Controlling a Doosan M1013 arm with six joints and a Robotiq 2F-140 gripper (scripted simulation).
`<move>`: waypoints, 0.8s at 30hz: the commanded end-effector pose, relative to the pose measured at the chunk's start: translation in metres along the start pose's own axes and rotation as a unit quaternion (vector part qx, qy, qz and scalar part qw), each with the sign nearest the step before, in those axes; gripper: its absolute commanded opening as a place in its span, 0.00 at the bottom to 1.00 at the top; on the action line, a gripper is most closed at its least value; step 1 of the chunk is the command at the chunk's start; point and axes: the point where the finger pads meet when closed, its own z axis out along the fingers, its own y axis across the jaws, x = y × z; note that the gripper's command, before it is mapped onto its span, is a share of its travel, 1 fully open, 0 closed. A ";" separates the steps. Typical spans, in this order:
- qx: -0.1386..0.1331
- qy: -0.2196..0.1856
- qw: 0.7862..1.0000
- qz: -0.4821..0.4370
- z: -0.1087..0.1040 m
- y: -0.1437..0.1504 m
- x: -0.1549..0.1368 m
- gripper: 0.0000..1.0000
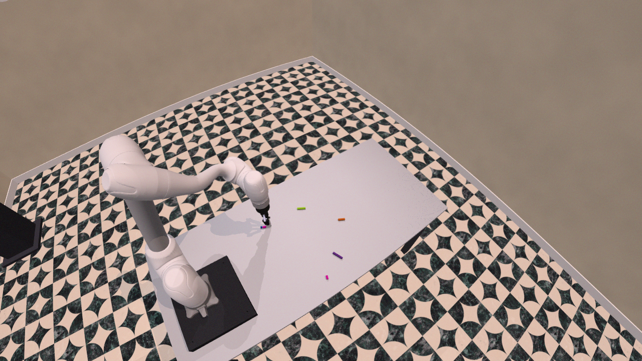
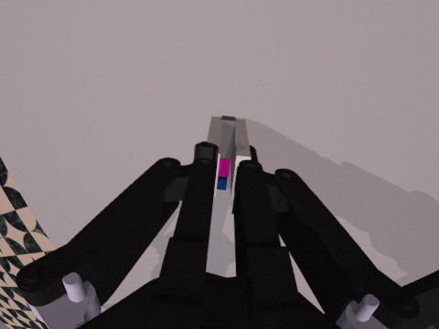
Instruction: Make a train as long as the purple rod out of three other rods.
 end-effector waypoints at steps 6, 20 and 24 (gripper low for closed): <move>0.000 0.000 1.000 0.000 0.004 0.000 0.000 0.12; 0.000 0.000 1.000 0.000 0.012 0.000 0.000 0.12; 0.000 0.000 1.000 0.000 0.012 0.000 0.000 0.12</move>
